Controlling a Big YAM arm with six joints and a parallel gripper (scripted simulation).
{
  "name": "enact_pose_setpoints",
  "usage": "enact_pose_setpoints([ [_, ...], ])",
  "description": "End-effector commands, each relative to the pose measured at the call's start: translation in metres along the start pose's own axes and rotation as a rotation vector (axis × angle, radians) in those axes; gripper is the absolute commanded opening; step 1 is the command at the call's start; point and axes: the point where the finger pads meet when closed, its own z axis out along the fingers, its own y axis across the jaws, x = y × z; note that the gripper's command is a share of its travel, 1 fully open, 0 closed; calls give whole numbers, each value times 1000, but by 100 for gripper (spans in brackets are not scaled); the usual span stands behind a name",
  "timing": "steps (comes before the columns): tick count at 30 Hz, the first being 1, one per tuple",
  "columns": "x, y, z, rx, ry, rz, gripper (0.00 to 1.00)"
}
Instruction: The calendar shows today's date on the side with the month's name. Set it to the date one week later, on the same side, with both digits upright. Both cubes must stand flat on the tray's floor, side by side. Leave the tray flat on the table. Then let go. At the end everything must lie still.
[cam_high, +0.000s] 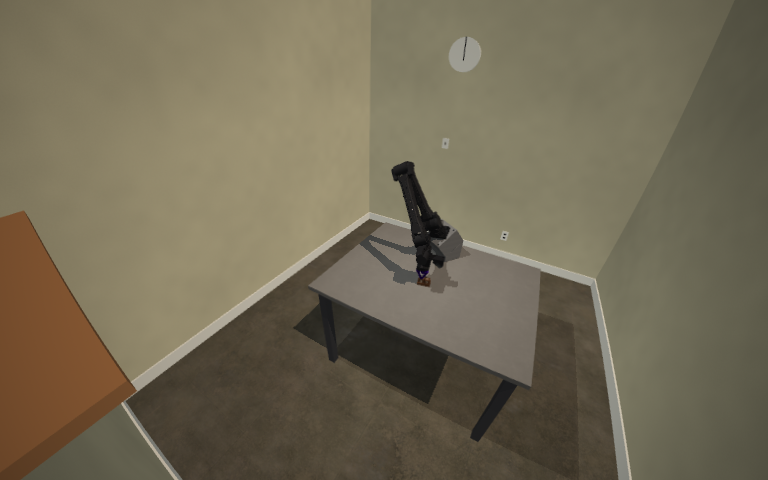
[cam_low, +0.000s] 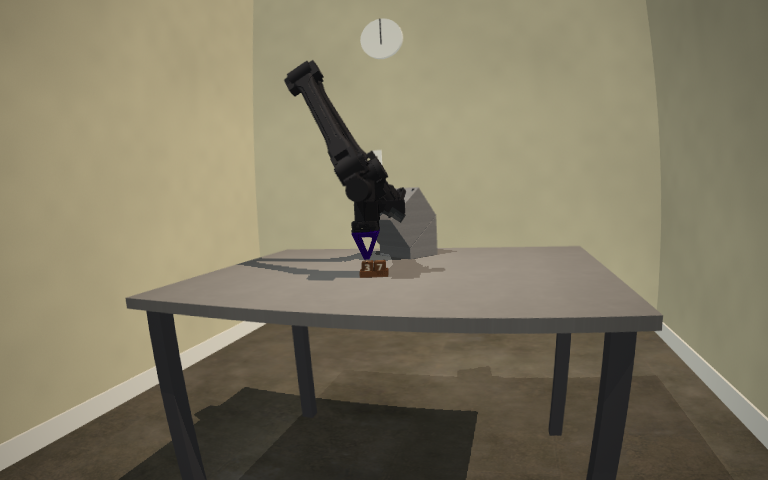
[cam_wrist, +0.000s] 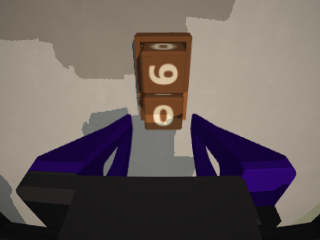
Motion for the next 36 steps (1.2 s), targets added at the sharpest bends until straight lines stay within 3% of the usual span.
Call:
enact_pose_setpoints([
  [1,1,-9,-3,17,-2,2,46],
  [36,3,-15,-3,15,-2,1,46],
])
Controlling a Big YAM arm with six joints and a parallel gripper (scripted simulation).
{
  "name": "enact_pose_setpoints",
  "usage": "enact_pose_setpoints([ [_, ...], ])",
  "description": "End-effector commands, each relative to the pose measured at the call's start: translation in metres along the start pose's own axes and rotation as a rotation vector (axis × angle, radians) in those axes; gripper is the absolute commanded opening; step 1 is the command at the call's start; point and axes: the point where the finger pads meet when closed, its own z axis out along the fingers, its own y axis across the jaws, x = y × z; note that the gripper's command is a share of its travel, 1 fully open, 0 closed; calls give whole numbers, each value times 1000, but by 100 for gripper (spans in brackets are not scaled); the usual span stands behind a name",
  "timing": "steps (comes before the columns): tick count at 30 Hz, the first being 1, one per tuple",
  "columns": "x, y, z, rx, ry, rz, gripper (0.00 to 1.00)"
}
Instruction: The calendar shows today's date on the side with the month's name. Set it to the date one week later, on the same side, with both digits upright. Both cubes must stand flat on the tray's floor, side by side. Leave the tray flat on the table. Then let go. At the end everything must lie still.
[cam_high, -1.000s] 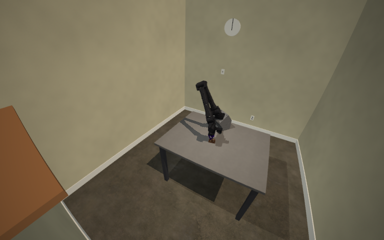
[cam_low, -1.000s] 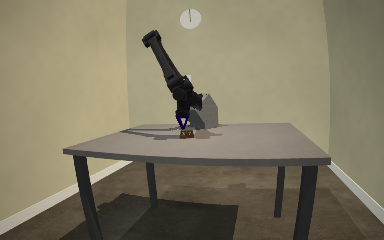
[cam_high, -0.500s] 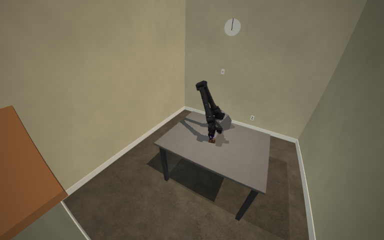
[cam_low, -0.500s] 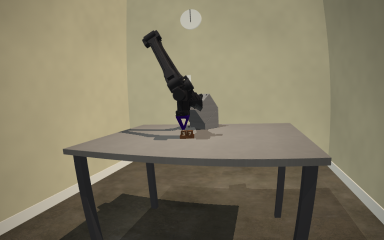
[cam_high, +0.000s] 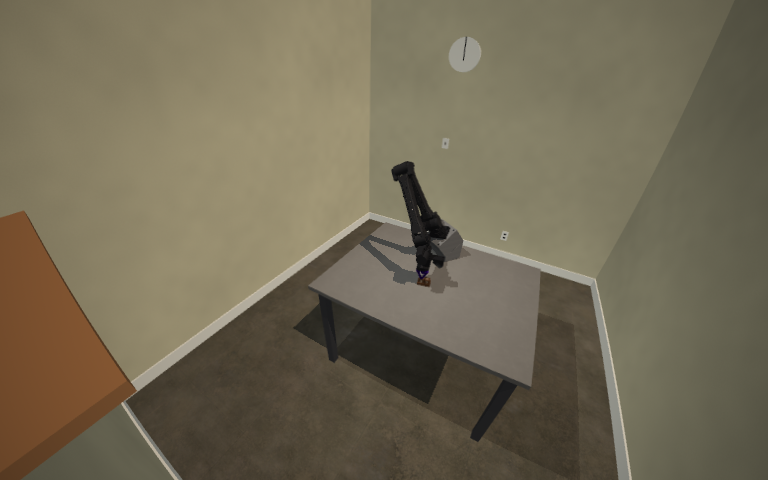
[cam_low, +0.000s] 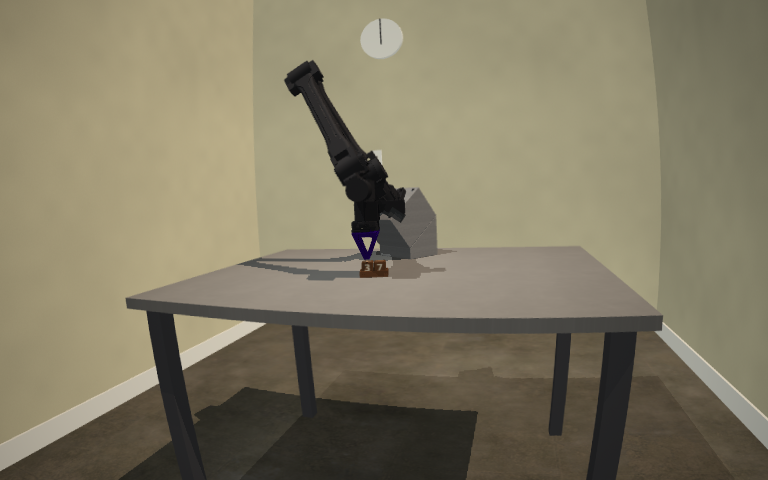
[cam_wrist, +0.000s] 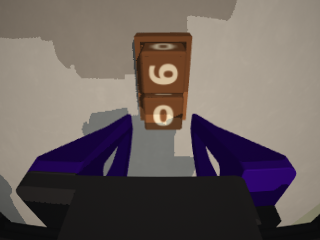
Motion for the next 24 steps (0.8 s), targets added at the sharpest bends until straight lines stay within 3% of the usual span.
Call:
enact_pose_setpoints([
  [1,3,-15,-3,15,-2,1,46],
  [24,4,-14,5,18,1,8,46],
])
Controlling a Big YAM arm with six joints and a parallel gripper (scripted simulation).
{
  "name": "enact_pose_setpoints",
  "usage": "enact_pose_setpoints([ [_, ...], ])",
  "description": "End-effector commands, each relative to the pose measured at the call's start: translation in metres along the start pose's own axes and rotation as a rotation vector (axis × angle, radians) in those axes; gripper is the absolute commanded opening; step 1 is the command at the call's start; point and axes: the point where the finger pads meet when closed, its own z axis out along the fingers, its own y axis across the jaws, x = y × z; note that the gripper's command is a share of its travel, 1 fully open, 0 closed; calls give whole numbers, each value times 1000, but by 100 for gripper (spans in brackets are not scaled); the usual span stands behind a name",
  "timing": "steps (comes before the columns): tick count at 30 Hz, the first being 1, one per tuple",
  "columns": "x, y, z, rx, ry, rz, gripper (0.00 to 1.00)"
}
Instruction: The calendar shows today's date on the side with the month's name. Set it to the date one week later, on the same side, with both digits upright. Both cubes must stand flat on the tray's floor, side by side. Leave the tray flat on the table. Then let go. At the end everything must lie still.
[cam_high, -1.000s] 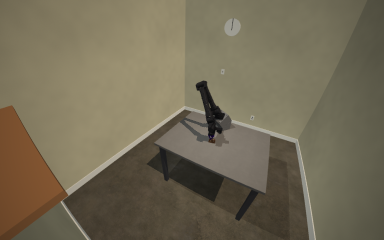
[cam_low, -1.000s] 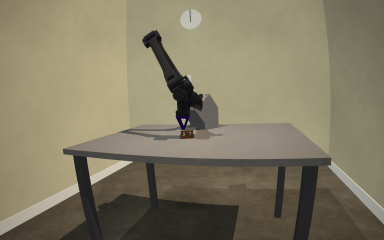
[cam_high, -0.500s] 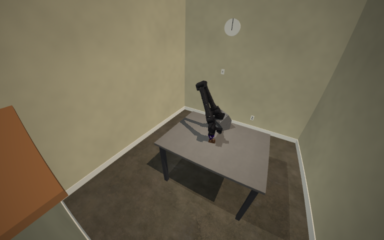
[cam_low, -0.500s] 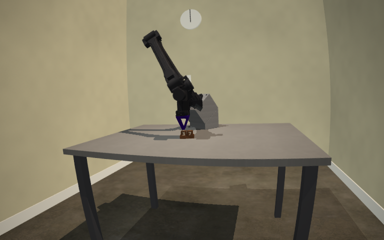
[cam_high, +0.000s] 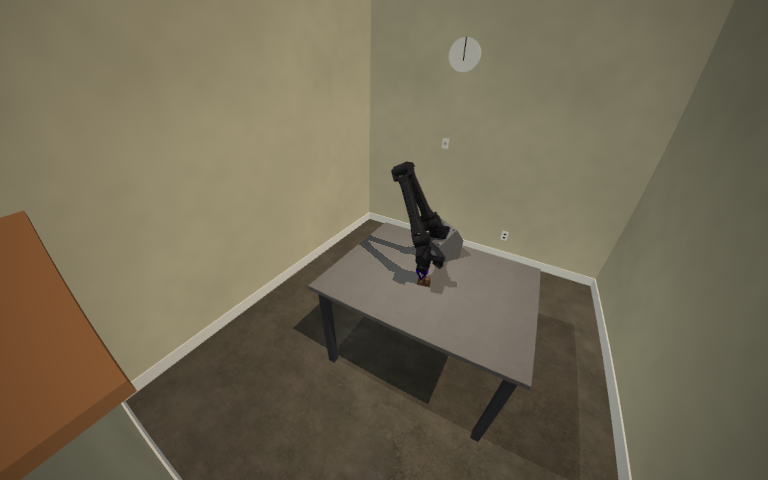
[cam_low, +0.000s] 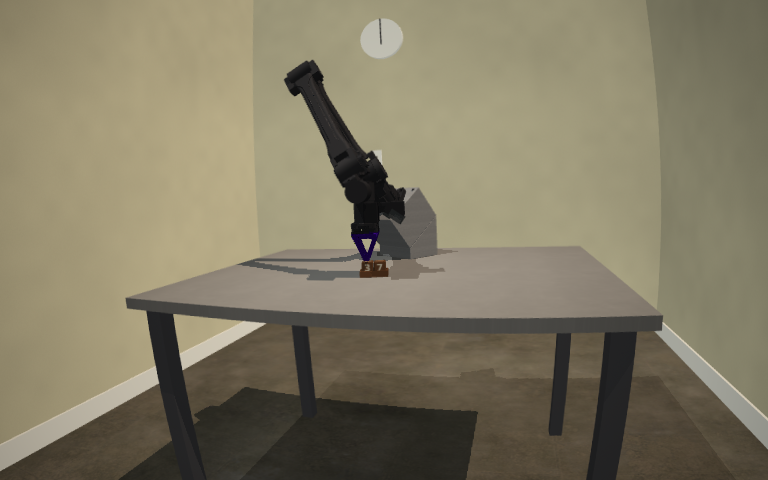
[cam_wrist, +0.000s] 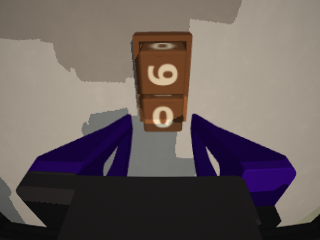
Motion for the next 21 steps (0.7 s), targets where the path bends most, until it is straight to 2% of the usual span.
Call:
enact_pose_setpoints([
  [1,3,-14,1,19,0,3,46],
  [13,0,0,23,0,-2,-8,46],
  [18,-1,0,25,0,-3,-12,46],
  [19,1,-4,22,15,0,-4,46],
  [21,0,0,26,3,-1,-7,46],
])
